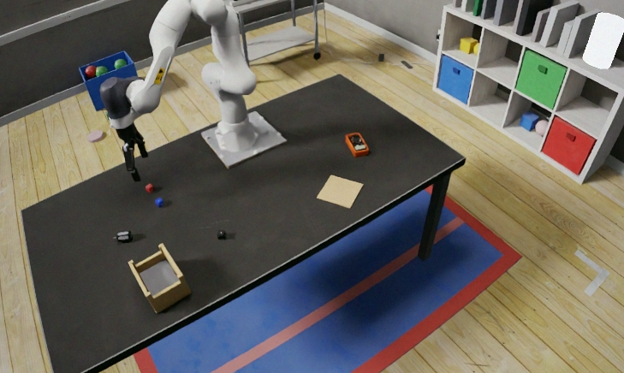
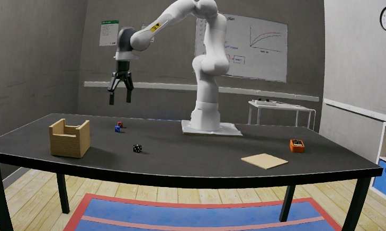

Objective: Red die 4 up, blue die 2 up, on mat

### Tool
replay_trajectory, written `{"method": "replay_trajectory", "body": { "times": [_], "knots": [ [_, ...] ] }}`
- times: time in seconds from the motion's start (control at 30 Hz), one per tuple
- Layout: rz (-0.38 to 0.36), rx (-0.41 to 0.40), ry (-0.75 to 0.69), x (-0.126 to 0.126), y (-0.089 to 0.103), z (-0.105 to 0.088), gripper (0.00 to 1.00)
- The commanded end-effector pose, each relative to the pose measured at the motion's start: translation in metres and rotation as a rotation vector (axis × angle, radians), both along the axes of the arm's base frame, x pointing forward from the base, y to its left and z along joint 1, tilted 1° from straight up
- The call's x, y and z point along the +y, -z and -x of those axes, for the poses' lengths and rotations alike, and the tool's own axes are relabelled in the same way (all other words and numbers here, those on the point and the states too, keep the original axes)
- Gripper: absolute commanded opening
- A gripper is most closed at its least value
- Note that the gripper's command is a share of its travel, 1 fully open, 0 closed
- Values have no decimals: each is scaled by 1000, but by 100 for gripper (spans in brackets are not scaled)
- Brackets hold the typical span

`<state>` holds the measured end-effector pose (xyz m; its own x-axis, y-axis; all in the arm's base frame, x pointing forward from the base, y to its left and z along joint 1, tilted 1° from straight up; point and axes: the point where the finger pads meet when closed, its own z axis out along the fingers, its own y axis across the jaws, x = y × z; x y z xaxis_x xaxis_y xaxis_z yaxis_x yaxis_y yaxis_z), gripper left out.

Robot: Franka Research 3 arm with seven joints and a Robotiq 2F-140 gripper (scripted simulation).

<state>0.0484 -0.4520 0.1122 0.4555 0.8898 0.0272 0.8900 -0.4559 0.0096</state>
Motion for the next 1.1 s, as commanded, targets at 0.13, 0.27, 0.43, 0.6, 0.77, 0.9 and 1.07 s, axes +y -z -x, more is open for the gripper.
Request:
{"method": "replay_trajectory", "body": {
  "times": [0.13,0.27,0.43,0.6,0.77,0.9,1.07],
  "knots": [
    [3,17,231,0,3,0,100],
    [2,17,286,0,5,0,100],
    [0,19,379,0,7,0,100],
    [-1,20,453,0,8,0,100],
    [-2,21,534,0,10,0,100],
    [-3,22,590,0,12,0,100],
    [-5,23,679,0,14,0,100]
  ]
}}
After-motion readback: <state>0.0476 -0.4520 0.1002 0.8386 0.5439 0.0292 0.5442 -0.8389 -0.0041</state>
